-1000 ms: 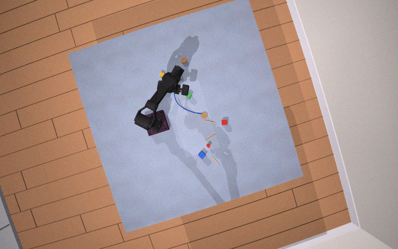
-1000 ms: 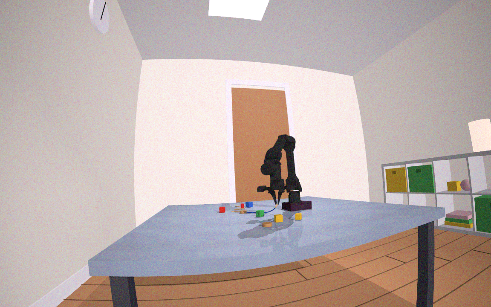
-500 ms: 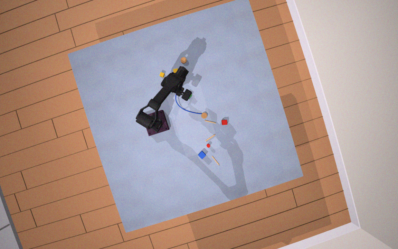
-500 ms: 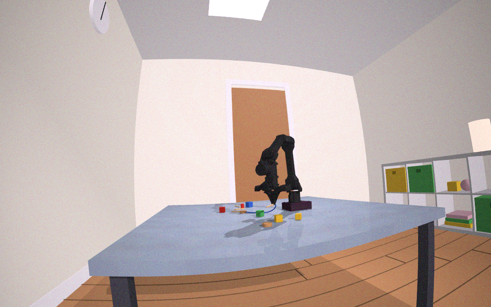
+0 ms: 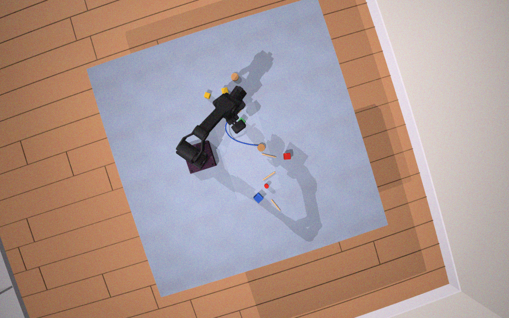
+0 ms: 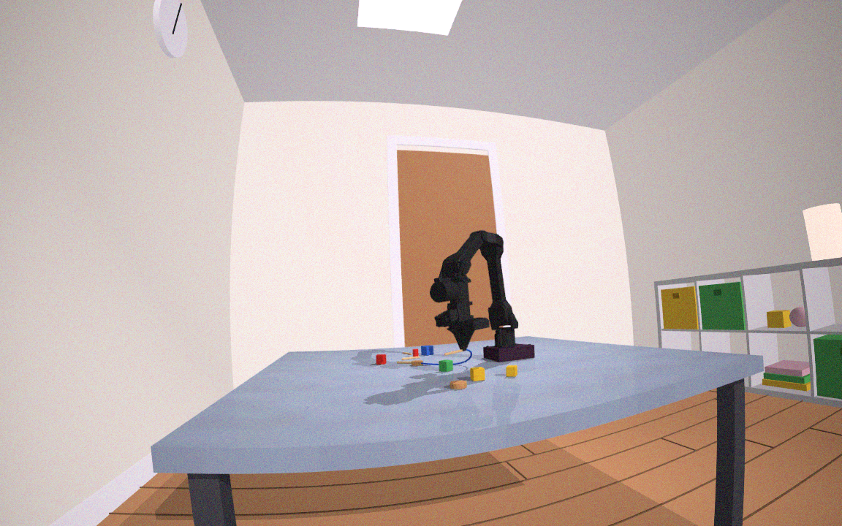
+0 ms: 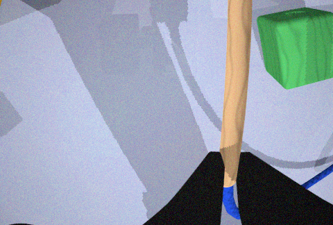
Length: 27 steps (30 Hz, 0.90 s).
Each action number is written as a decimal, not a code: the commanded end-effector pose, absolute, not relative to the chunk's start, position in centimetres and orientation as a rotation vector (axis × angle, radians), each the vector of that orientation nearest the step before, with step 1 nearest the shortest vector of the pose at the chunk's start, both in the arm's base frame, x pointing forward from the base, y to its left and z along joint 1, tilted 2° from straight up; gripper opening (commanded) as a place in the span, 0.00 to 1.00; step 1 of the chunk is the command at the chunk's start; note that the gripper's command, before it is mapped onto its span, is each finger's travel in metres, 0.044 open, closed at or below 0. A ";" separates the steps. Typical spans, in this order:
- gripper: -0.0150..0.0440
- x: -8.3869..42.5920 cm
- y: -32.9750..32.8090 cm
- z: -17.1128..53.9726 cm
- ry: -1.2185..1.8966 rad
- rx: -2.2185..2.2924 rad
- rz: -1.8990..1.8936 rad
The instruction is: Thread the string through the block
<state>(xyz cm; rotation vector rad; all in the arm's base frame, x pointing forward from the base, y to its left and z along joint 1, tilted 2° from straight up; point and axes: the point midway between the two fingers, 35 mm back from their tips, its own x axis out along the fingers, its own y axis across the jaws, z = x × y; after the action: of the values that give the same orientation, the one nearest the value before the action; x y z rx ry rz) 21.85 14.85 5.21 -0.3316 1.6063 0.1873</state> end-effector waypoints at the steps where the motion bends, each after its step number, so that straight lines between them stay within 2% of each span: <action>1: 0.25 22.4 14.4 5.3 1.613 -0.244 0.078; 27: 0.25 24.7 12.0 5.5 1.581 0.217 -0.467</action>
<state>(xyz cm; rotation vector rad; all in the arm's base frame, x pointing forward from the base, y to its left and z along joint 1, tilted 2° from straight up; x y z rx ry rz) 24.24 12.45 5.37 0.1490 1.5986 -0.3790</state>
